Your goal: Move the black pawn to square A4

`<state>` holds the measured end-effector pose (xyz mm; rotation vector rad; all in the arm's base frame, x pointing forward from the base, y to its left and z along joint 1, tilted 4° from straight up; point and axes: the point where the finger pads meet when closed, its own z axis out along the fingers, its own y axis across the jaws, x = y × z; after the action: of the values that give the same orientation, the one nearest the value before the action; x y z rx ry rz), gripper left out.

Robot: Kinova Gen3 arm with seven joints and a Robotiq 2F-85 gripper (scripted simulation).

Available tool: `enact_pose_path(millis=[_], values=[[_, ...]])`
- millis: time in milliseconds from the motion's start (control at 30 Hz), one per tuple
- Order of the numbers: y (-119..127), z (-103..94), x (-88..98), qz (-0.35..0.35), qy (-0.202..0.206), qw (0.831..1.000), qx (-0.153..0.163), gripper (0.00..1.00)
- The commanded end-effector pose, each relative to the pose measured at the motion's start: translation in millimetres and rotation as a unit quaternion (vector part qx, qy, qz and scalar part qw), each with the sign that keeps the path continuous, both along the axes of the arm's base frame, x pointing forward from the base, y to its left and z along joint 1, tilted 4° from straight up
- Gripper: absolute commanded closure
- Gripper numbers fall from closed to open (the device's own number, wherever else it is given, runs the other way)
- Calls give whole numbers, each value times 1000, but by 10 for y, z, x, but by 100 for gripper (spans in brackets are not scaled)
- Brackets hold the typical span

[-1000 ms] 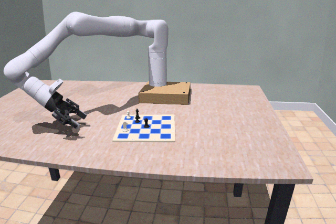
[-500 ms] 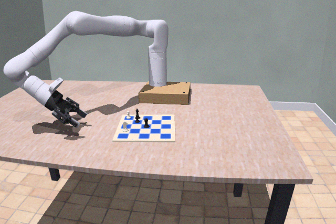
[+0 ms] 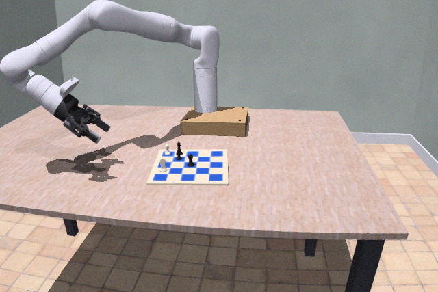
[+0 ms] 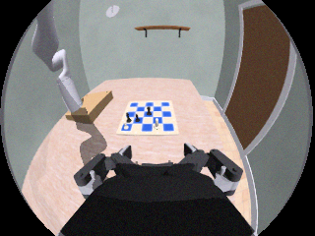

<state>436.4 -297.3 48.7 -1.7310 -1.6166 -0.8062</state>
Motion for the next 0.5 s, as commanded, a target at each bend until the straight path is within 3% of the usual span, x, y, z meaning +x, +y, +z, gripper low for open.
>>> enact_pose_path(millis=[0,467], values=[[-24,142,33,1,-6,1000,-6,0],[50,120,66,-2,9,1000,-13,0]])
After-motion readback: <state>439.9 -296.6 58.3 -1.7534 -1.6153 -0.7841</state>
